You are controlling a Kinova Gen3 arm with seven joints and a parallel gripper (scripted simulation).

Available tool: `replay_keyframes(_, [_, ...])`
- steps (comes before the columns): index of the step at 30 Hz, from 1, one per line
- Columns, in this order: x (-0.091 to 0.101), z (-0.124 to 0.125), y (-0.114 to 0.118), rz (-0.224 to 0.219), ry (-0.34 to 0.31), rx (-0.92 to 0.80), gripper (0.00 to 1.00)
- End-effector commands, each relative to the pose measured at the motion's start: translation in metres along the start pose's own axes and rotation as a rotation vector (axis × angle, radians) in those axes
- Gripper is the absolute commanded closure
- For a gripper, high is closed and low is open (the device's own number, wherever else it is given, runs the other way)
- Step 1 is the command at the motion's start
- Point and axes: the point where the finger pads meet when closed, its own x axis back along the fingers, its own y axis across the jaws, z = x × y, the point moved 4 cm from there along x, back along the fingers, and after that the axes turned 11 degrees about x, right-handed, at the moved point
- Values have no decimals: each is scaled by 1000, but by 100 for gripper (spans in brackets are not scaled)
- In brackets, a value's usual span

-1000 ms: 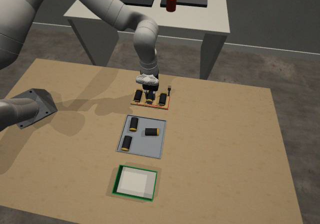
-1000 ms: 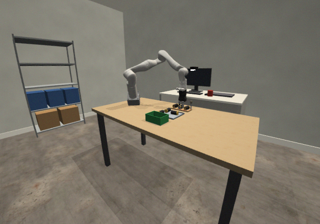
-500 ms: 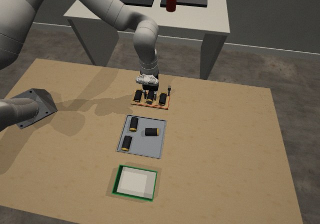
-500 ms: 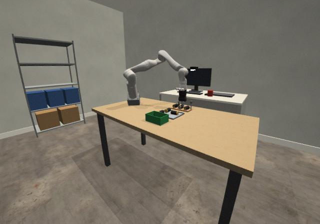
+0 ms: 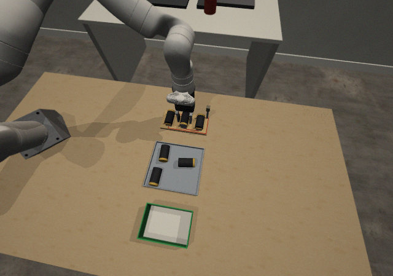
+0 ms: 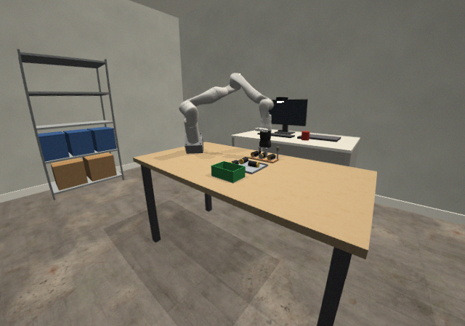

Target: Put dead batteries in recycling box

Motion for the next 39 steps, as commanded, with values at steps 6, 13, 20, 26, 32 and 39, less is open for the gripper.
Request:
replay_keyframes(6, [21,-1,-1,2,-2,0,10])
replay_keyframes(13, [45,-1,-1,2,-2,0,10])
replay_keyframes(20, [64,-1,-1,2,-2,0,10])
replay_keyframes(26, [65,0,-1,2,-2,0,10])
replay_keyframes(32, [65,0,-1,2,-2,0,10])
replay_keyframes(39, [65,0,-1,2,-2,0,10])
